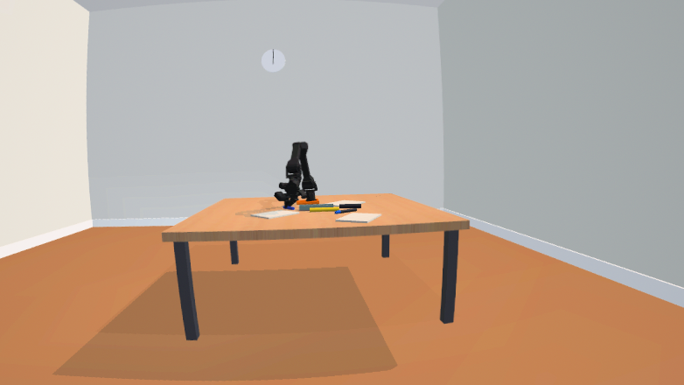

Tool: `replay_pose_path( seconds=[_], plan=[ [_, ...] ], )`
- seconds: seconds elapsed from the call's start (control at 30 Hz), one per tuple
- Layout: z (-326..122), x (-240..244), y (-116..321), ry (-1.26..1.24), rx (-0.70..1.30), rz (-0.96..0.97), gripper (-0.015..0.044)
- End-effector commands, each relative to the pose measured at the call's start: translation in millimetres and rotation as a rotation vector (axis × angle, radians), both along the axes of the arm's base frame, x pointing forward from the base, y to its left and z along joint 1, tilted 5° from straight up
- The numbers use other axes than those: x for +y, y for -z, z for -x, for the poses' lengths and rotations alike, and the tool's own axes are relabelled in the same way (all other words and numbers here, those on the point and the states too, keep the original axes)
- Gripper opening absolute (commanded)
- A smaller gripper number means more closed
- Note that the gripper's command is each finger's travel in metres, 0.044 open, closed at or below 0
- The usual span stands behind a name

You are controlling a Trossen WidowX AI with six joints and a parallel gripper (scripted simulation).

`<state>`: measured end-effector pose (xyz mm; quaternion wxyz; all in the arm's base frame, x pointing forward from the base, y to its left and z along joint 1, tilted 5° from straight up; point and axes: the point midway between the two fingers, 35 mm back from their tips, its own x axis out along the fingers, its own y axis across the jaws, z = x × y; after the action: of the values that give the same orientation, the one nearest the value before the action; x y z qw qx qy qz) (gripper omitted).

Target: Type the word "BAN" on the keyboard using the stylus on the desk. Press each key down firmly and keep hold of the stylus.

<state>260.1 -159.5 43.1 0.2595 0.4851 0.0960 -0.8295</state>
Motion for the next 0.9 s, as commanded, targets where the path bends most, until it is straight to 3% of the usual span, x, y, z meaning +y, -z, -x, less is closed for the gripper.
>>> replay_pose_path(
  seconds=[0.0, 0.3, 0.6, 0.87],
  plan=[
    [0, 0, 0, 0.0, -0.001, 0.0, 0.0012],
    [0, 0, -2, 0.0, -0.001, 0.0, 0.0],
    [1, 4, -49, 0.0, 0.0, 0.0, 0.0],
    [1, 4, -50, 0.0, 0.0, 0.0, 0.0]
  ],
)
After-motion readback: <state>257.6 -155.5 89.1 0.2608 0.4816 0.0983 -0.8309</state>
